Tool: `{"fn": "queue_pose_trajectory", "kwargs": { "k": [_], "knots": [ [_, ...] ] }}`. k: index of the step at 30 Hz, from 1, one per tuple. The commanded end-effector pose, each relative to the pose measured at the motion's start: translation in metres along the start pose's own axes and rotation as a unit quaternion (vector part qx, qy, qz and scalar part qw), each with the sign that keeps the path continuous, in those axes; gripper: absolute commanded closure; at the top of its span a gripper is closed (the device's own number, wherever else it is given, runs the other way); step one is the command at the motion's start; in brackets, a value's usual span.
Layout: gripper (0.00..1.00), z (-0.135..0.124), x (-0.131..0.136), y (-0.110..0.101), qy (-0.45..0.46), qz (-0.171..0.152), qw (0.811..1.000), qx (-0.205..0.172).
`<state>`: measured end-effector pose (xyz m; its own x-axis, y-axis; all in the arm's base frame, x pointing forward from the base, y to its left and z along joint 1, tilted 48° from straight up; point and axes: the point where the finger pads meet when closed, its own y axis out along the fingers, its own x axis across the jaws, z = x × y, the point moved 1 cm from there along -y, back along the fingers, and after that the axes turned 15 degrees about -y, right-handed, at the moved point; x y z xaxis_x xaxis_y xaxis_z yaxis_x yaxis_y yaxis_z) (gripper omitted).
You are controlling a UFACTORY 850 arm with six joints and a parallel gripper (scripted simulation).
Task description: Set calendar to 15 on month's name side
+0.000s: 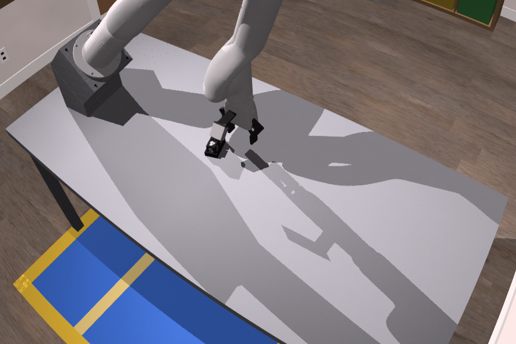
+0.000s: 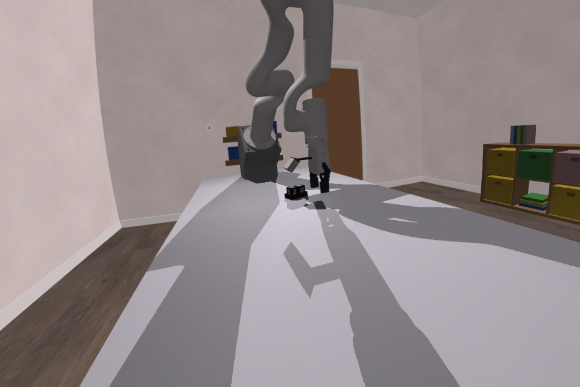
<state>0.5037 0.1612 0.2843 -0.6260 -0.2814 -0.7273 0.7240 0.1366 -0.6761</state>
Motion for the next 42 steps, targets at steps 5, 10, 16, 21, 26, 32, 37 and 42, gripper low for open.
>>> {"fn": "queue_pose_trajectory", "kwargs": {
  "k": [5, 10, 16, 21, 26, 32, 37, 42],
  "knots": [
    [0.00, 0.000, 0.000, 0.000, 0.000, 0.000, 1.000, 0.000],
    [0.00, 0.000, 0.000, 0.000, 0.000, 0.000, 1.000, 0.000],
    [0.00, 0.000, 0.000, 0.000, 0.000, 0.000, 1.000, 0.000],
    [0.00, 0.000, 0.000, 0.000, 0.000, 0.000, 1.000, 0.000],
    [0.00, 0.000, 0.000, 0.000, 0.000, 0.000, 1.000, 0.000],
    [0.00, 0.000, 0.000, 0.000, 0.000, 0.000, 1.000, 0.000],
    [0.00, 0.000, 0.000, -0.006, 0.000, 0.000, 1.000, 0.000],
    [0.00, 0.000, 0.000, -0.024, 0.000, 0.000, 1.000, 0.000]
  ]
}}
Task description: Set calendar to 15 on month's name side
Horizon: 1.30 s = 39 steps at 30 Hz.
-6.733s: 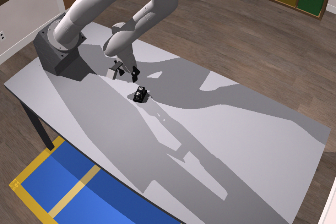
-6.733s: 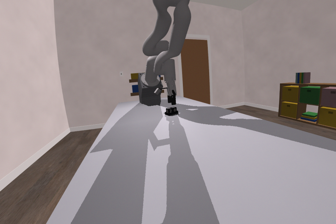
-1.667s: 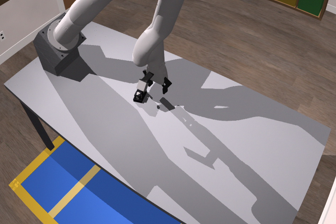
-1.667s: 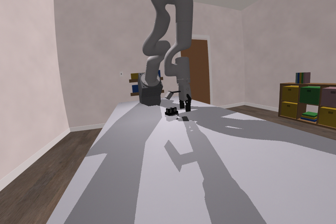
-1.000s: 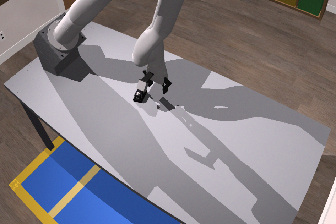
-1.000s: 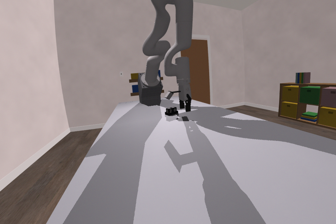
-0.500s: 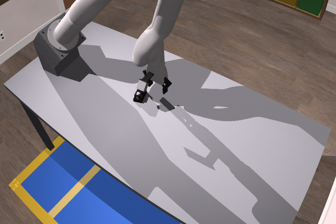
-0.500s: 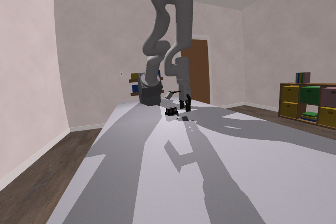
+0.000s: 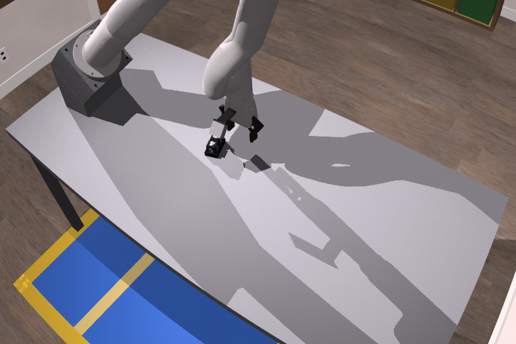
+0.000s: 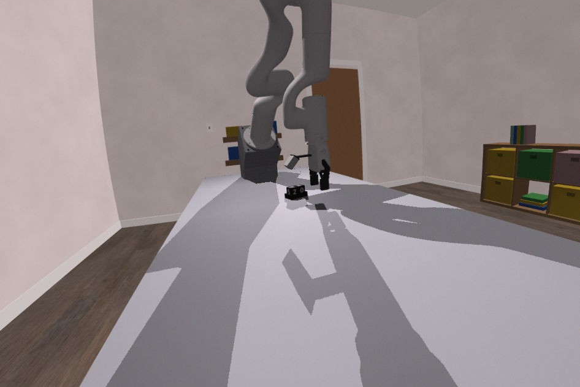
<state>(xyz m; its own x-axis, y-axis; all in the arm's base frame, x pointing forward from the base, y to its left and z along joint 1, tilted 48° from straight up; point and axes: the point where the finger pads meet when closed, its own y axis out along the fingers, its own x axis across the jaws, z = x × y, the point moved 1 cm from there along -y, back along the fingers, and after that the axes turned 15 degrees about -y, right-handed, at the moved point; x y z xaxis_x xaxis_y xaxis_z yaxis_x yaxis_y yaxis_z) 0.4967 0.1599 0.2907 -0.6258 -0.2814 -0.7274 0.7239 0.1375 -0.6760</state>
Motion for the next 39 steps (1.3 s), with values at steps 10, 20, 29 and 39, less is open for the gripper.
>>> {"fn": "queue_pose_trajectory", "kwargs": {
  "k": [10, 20, 29, 39],
  "knots": [
    [0.00, 0.000, -0.001, -0.020, 0.014, 0.000, 1.000, 0.000],
    [0.00, -0.005, -0.001, -0.020, 0.131, 0.000, 0.991, 0.000],
    [0.00, -0.007, -0.002, -0.020, 0.220, 0.000, 0.975, 0.000],
    [0.00, -0.011, -0.002, -0.020, 0.287, 0.000, 0.958, 0.000]
  ]
}}
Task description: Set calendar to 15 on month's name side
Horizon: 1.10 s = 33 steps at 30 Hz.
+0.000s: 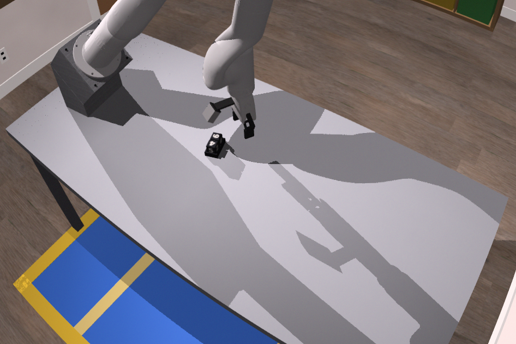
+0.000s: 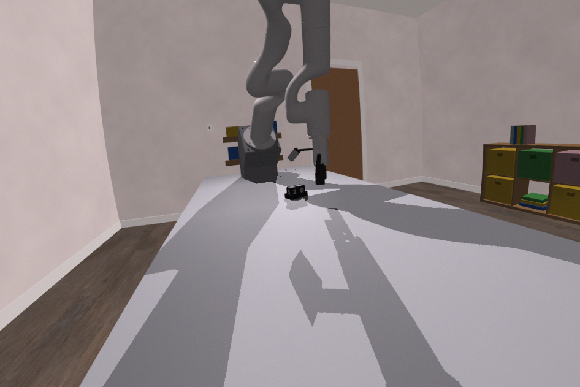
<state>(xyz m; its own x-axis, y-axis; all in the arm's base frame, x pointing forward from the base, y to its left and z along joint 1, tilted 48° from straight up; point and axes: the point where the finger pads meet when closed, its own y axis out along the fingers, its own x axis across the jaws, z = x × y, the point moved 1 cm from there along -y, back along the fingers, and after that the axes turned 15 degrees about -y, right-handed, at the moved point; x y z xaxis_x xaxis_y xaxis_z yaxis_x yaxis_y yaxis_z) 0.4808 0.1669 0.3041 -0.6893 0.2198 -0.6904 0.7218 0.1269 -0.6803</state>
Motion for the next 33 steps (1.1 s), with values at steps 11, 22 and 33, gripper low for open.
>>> {"fn": "queue_pose_trajectory", "kwargs": {
  "k": [11, 22, 33],
  "knots": [
    [0.00, -0.006, 0.002, 0.000, 0.137, 0.001, 0.991, -0.006],
    [0.00, -0.008, 0.003, 0.000, 0.258, 0.000, 0.966, -0.006],
    [0.00, -0.013, 0.004, 0.000, 0.365, -0.001, 0.931, -0.006]
  ]
}}
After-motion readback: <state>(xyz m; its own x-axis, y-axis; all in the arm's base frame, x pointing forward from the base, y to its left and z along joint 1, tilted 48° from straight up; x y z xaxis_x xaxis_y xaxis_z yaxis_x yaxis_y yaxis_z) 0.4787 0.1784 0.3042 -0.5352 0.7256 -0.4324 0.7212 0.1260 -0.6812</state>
